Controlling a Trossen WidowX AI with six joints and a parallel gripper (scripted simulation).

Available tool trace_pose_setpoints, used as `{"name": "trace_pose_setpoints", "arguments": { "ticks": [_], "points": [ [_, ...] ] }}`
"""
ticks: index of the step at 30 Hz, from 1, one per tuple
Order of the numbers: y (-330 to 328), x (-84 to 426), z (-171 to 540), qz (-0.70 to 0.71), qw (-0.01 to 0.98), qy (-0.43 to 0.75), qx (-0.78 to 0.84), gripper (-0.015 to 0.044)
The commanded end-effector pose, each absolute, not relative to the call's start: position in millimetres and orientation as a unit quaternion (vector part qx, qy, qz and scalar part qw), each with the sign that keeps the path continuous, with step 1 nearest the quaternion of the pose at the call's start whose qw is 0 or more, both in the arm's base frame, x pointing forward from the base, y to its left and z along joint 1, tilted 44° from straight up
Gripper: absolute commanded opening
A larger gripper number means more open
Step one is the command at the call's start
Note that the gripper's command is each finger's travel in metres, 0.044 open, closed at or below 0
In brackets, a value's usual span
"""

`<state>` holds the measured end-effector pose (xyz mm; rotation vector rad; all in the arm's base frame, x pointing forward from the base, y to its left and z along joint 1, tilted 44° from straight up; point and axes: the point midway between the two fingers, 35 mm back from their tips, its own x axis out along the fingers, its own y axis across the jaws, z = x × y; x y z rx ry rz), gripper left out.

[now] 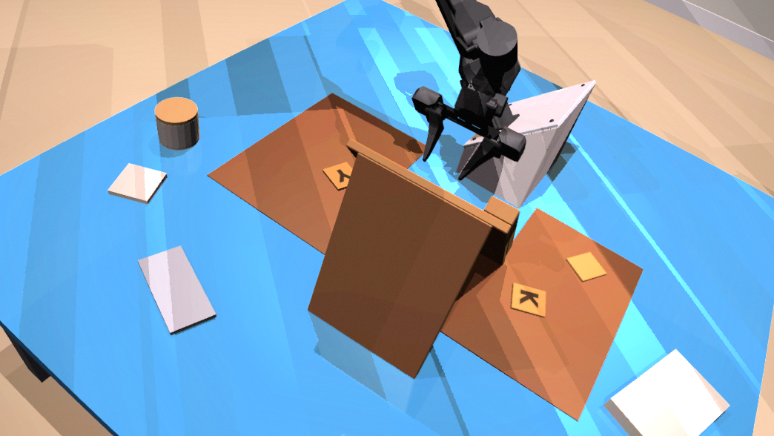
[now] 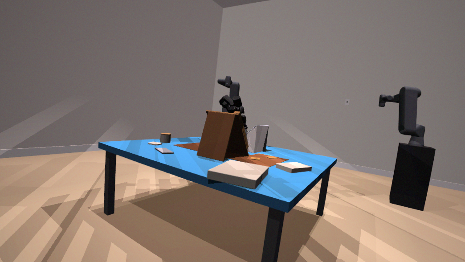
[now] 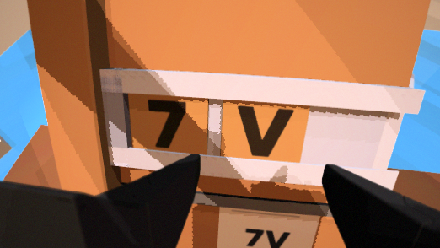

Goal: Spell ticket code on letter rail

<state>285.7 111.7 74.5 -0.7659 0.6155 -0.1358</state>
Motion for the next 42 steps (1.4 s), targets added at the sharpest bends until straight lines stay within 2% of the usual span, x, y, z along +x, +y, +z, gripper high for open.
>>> {"name": "trace_pose_setpoints", "arguments": {
  "ticks": [1, 23, 34, 42],
  "points": [
    [112.2, 286.6, 77.6, -0.069, 0.881, 0.292, -0.365, 0.0295],
    [112.5, 287.3, 79.9, -0.069, 0.881, 0.292, -0.365, 0.0295],
    [112.2, 286.0, 77.3, -0.065, 0.88, 0.295, -0.367, 0.0006],
    [112.2, 286.0, 77.3, -0.065, 0.88, 0.295, -0.367, 0.0]
  ]
}}
